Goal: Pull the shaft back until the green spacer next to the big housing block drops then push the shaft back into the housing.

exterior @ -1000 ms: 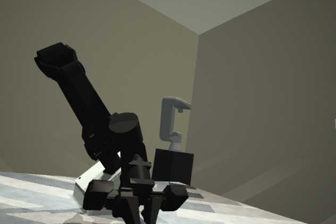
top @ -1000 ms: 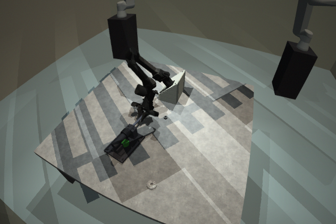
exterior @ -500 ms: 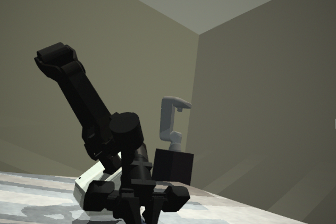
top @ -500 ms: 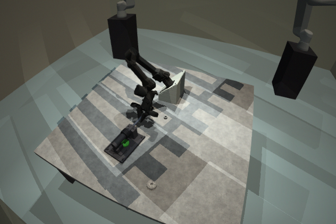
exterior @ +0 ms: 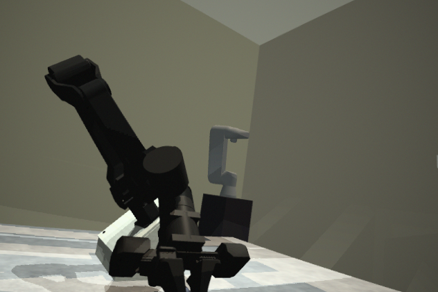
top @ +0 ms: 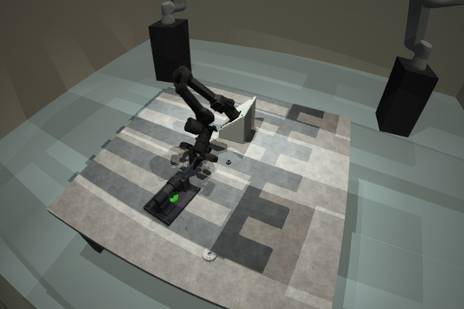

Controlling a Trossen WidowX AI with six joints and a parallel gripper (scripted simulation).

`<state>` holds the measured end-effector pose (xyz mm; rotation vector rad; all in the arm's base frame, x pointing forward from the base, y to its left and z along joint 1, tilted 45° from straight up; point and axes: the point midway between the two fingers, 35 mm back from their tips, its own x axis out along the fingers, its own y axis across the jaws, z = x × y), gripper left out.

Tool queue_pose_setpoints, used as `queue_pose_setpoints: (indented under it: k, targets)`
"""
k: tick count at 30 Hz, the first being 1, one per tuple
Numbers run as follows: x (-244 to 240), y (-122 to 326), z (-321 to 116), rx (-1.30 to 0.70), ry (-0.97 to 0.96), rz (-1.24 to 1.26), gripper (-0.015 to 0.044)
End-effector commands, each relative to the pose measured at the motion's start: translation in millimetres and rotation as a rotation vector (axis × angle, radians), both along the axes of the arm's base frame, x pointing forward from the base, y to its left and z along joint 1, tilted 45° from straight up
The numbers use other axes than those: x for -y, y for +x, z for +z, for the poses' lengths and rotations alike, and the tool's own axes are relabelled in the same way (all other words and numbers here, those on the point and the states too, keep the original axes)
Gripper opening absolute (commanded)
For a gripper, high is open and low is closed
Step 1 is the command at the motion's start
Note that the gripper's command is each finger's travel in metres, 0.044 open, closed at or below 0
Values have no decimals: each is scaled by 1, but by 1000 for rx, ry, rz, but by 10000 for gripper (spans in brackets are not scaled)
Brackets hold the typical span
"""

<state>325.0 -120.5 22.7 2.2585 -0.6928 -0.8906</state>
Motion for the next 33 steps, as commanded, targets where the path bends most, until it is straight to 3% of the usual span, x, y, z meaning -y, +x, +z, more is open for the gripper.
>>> queue_pose_setpoints:
  k: [1,33]
  targets:
    - [1,5,3,9,-3,2,0]
    - [3,17,5,9,-3,2,0]
